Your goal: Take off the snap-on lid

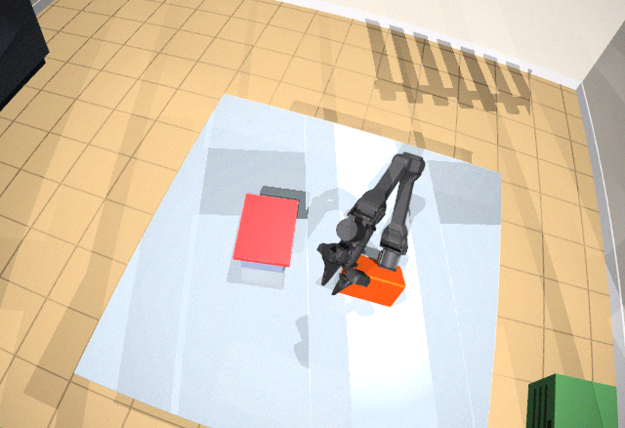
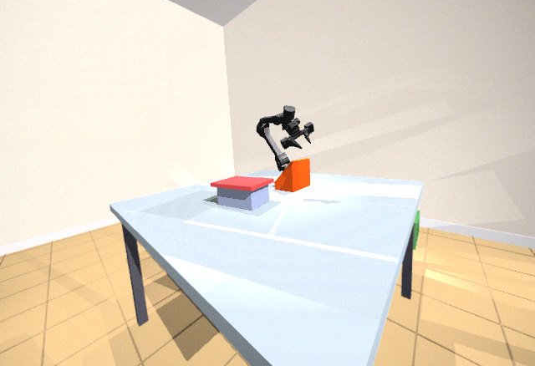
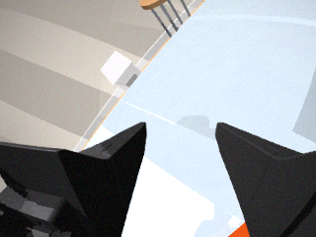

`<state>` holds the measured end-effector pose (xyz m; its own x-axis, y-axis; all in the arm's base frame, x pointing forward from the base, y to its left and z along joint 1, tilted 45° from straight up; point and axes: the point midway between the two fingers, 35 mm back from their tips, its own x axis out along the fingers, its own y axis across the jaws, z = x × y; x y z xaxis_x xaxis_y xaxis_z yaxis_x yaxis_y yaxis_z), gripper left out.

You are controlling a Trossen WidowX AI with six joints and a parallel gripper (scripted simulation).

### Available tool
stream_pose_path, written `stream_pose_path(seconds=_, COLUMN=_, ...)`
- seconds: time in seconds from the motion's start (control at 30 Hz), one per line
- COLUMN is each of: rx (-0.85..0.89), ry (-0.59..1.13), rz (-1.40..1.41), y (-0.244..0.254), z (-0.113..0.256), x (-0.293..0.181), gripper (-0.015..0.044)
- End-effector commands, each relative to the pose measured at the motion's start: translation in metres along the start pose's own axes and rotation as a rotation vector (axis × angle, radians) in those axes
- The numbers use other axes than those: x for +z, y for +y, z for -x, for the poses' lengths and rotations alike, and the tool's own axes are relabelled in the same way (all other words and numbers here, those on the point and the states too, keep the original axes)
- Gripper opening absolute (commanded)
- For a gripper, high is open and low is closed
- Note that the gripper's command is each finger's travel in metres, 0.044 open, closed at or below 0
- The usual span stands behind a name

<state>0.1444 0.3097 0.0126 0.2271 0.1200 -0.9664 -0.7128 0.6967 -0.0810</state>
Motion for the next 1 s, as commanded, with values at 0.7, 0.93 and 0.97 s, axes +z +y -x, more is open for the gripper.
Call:
stream_pose_path(seconds=0.7, rx=-0.43, ry=-0.824, rz=-1.539, y=-0.228, z=0.1, x=-0.033, gripper=0.0235)
stream_pose_path(seconds=0.93, rx=-0.429, ry=-0.816, rz=-1.531, y=-0.227, z=0.099, x=-0.033, gripper=0.0235)
stream_pose_path(seconds=0.97, rx=-0.43, ry=-0.824, rz=-1.539, y=-0.228, z=0.1, x=-0.033, gripper=0.0235)
